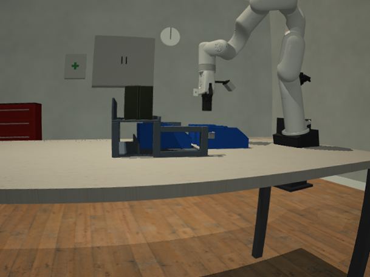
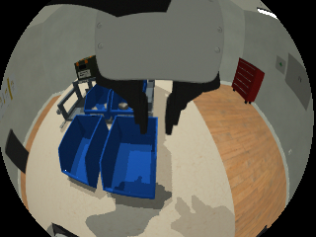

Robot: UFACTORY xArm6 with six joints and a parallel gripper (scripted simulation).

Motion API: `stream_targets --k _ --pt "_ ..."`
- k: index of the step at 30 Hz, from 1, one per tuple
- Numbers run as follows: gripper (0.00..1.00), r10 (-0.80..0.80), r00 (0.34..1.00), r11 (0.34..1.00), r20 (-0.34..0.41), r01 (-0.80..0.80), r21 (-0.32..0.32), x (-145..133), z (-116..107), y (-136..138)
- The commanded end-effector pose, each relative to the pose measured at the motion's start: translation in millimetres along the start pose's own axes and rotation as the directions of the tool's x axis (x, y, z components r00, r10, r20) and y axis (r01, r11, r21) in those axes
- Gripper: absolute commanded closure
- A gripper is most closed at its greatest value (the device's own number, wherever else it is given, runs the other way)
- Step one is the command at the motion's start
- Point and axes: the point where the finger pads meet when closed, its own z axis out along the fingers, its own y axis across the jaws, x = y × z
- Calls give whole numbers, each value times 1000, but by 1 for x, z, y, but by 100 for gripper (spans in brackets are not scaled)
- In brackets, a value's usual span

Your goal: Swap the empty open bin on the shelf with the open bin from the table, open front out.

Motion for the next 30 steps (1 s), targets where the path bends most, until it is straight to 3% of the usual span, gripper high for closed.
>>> stream_targets --k 1,21,22,30 --pt "74 0 1000 1000 3 0 2 -1 -5 -1" --pt "74 0 1000 1000 3 0 2 -1 -10 -1" --pt "100 0 1000 1000 3 0 2 -1 -10 -1" --pt "100 0 1000 1000 3 0 2 -1 -10 -1"
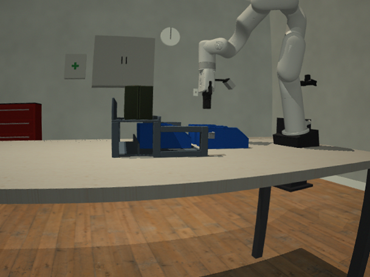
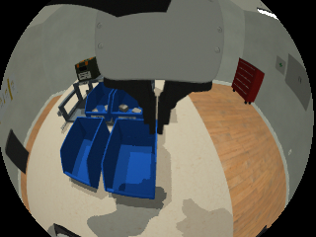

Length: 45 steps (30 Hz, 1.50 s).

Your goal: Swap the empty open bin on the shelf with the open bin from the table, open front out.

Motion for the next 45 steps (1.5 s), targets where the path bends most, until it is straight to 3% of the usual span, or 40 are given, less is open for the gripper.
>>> stream_targets --k 1,15,18,20,21,22,23,25,26,29,37,38,45 --pt "100 0 1000 1000 3 0 2 -1 -1 -1" --pt "100 -1 1000 1000 3 1 2 -2 -2 6" --pt "100 -2 1000 1000 -1 2 1 -7 -6 59" --pt "100 -2 1000 1000 -1 2 1 -7 -6 59" --pt "100 -2 1000 1000 0 2 2 -7 -7 82" --pt "100 -2 1000 1000 0 2 2 -7 -7 82" --pt "100 -2 1000 1000 0 2 2 -5 -9 103" --pt "100 -2 1000 1000 0 2 2 -5 -9 103" --pt "100 -2 1000 1000 2 2 2 -2 -10 119" --pt "100 -1 1000 1000 4 1 2 1 -10 134" --pt "100 -1 1000 1000 4 1 2 1 -10 135" --pt "74 -1 1000 1000 4 1 2 1 -10 135" --pt "74 -1 1000 1000 4 1 2 1 -10 135"
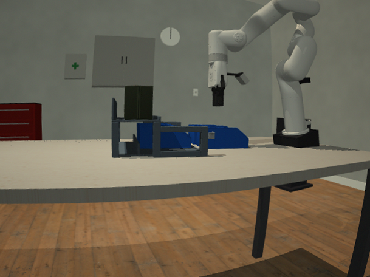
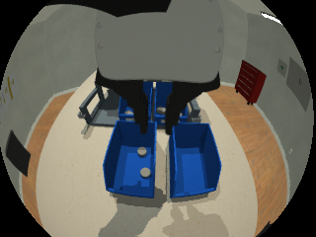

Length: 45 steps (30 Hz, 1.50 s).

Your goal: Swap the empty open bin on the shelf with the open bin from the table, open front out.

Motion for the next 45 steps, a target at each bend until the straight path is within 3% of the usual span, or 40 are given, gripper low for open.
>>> stream_targets --k 1,45 --pt "74 -1 1000 1000 4 1 1 -1 -1 0" --pt "74 0 1000 1000 3 0 1 -1 9 0"
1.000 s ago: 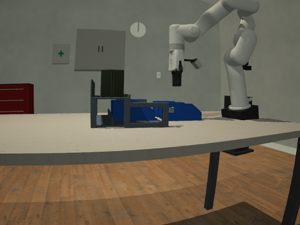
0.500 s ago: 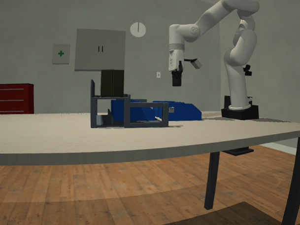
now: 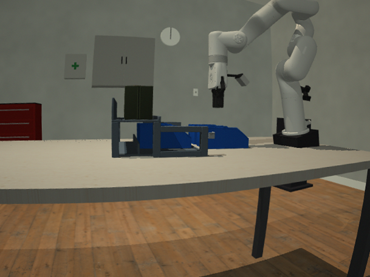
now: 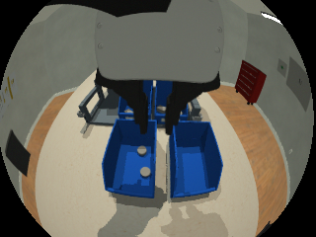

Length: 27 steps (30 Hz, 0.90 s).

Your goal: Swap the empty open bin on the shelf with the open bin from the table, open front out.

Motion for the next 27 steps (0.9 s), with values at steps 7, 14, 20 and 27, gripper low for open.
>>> stream_targets --k 7,14,20,27 --pt "74 0 1000 1000 3 0 1 -1 16 0" --pt "74 0 1000 1000 3 0 1 -2 26 0" --pt "74 0 1000 1000 3 0 1 -2 38 0" --pt "74 0 1000 1000 3 0 1 -2 47 0"
